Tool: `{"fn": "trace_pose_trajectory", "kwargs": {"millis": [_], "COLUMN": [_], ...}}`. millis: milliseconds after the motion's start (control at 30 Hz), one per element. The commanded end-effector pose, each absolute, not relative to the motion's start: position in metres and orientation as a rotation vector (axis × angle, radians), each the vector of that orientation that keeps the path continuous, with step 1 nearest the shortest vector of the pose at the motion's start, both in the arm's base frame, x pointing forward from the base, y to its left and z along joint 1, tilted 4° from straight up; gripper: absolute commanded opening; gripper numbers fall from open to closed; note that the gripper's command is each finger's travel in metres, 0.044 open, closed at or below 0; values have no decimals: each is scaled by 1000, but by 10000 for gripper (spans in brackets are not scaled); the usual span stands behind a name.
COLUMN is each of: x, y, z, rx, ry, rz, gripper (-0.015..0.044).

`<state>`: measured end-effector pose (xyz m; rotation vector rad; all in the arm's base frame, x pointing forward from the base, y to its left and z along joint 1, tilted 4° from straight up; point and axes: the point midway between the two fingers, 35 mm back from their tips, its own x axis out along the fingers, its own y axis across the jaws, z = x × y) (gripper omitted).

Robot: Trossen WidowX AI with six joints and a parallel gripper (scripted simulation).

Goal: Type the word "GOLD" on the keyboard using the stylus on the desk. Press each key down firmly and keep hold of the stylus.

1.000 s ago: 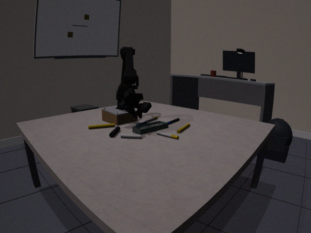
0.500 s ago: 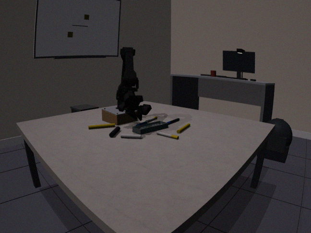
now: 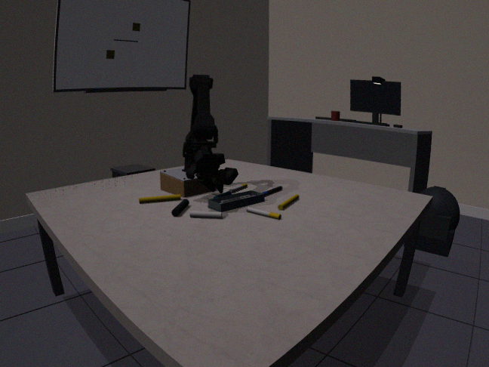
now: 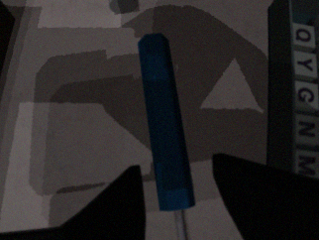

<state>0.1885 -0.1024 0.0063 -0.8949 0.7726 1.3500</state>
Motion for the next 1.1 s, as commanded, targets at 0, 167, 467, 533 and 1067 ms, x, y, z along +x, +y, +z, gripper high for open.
{"fn": "trace_pose_trajectory", "kwargs": {"millis": [0,167,467,533,1067], "x": [189,189,189,190,190], "y": [-101,-101,-101,-101,-102], "z": [2,-2,-8,-10,-15], "rx": [-888,-888,-888,-888,-895], "ry": [768,768,768,768,770], "rz": [1352,1352,1352,1352,1354], "gripper": [150,150,150,150,71]}}
